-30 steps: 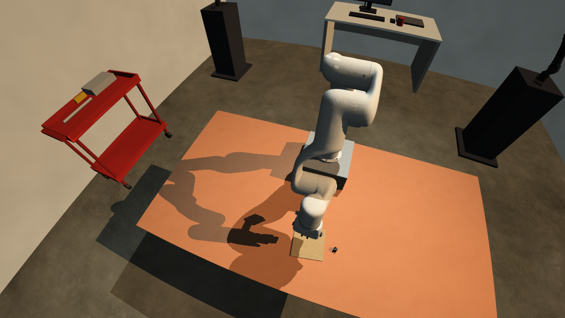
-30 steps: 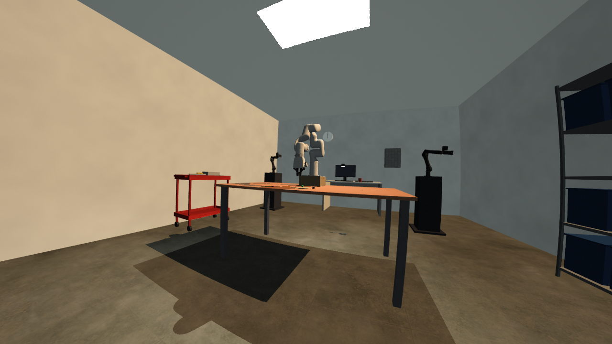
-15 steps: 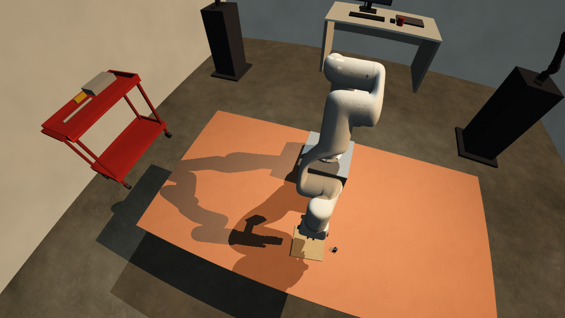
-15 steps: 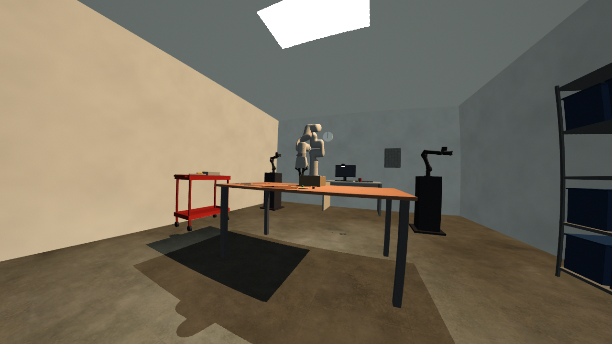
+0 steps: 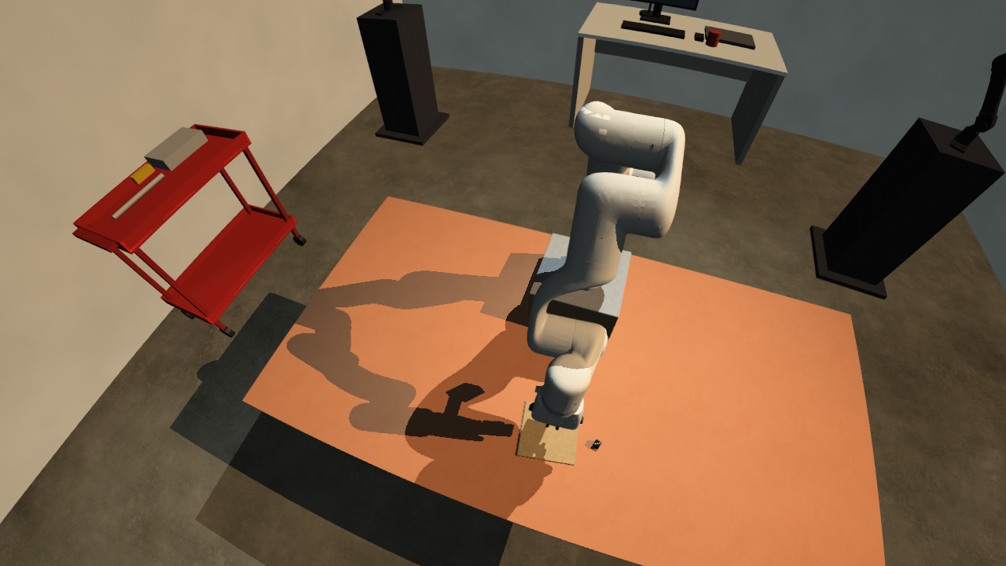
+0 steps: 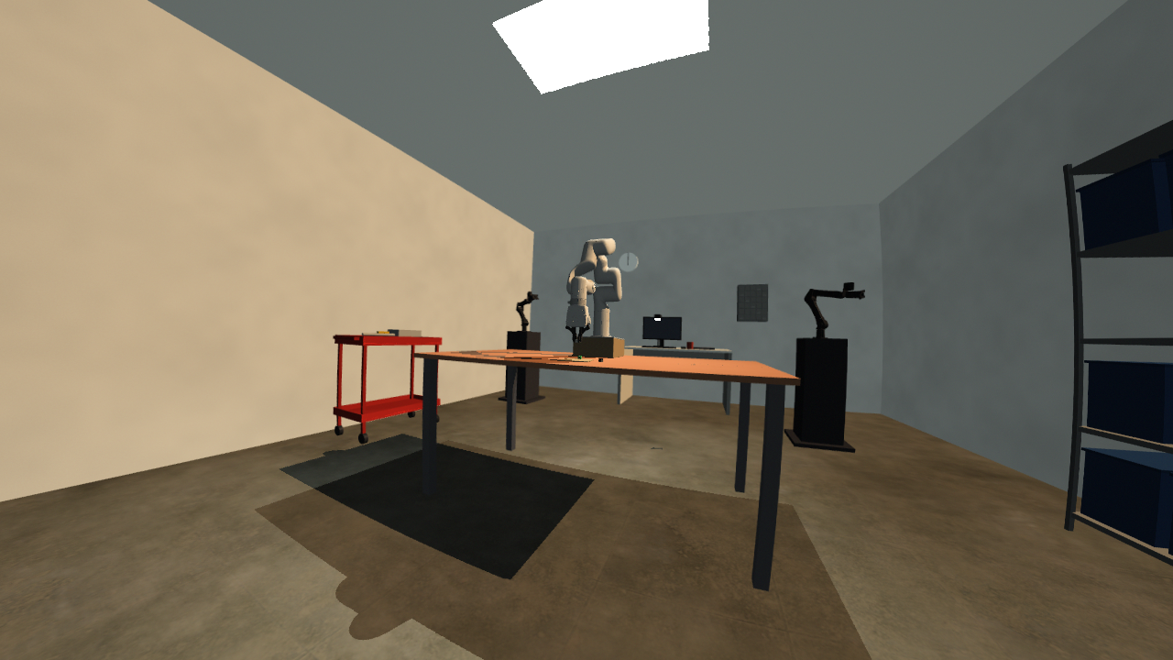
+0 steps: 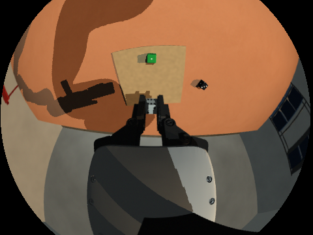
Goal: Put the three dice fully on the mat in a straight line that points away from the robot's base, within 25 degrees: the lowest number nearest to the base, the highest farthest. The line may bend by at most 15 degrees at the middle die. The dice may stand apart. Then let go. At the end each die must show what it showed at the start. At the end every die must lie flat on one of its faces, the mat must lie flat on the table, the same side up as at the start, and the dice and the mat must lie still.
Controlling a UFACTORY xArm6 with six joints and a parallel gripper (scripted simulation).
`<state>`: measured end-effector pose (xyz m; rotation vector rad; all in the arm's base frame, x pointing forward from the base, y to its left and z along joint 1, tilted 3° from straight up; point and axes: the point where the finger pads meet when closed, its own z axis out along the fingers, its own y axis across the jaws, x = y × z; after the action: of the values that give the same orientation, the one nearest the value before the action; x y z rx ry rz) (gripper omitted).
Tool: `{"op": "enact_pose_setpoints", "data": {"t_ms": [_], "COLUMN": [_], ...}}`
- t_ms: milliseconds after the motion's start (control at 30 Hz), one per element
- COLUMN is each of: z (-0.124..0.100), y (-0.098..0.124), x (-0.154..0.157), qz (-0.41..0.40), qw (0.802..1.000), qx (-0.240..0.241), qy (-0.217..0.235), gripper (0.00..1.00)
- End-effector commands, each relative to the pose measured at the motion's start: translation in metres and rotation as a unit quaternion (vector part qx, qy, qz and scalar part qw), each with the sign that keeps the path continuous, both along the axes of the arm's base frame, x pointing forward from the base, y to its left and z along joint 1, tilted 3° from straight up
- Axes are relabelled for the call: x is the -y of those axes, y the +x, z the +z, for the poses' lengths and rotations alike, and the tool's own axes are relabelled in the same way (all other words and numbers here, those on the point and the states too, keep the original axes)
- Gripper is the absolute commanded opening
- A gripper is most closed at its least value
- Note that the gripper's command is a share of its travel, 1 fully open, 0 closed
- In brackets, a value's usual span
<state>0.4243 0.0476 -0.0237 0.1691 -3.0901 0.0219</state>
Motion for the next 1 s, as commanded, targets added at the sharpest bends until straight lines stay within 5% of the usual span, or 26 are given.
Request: {"op": "enact_pose_setpoints", "data": {"t_ms": [0,467,967], "z": [-0.023,-0.069,-0.074], "y": [0.001,0.0,0.0], "x": [0.0,0.001,0.001], "qz": [0.0,0.0,0.0], "qw": [1.0,1.0,1.0], "qx": [0.002,0.002,0.002], "qy": [0.0,0.0,0.0], "gripper": [0.11,0.11,0.11]}}
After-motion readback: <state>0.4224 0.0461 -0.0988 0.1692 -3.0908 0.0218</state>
